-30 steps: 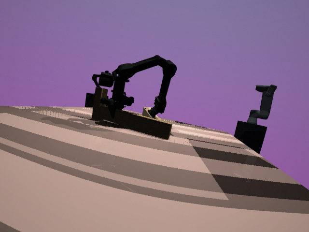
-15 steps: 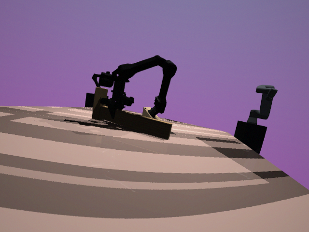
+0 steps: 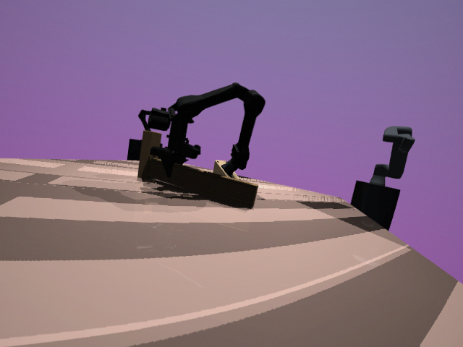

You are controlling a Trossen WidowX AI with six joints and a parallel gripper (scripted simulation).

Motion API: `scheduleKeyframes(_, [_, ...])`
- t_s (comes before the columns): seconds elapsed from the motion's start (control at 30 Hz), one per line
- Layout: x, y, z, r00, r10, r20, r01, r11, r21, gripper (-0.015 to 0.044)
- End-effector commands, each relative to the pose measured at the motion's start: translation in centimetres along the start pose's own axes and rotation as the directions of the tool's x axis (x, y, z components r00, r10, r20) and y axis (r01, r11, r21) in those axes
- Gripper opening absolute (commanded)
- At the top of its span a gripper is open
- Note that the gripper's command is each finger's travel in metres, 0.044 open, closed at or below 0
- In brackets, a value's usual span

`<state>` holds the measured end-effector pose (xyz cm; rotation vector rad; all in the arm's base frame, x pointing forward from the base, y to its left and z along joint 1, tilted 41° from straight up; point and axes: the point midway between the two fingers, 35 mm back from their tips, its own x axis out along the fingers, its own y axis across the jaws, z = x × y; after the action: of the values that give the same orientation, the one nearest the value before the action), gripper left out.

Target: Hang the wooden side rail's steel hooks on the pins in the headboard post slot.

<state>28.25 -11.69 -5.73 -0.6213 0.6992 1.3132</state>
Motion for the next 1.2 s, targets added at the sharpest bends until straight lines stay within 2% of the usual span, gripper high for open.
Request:
scheduleKeyframes(0.0, [0.0,0.0,0.0,1.0,0.0,0.0,0.0,1.0,0.0,0.0263])
scheduleKeyframes(0.1, [-0.2,0.0,0.0,1.0,0.0,-0.001,0.0,1.0,0.0,0.0341])
scheduleKeyframes(0.23, [-2.3,-0.1,0.0,1.0,0.0,-0.007,0.0,1.0,0.0,0.044])
scheduleKeyframes(0.37, [-4.0,0.0,0.0,1.0,0.0,-0.012,0.0,1.0,0.001,0.044])
scheduleKeyframes(0.67, [-4.0,0.0,0.2,1.0,0.0,-0.012,0.0,1.0,0.001,0.044])
scheduleKeyframes(0.9, [-4.0,0.0,3.0,1.0,0.0,-0.01,0.0,1.0,0.001,0.044])
scheduleKeyframes(1.17, [-4.0,0.0,3.0,1.0,0.0,-0.01,0.0,1.0,0.001,0.044])
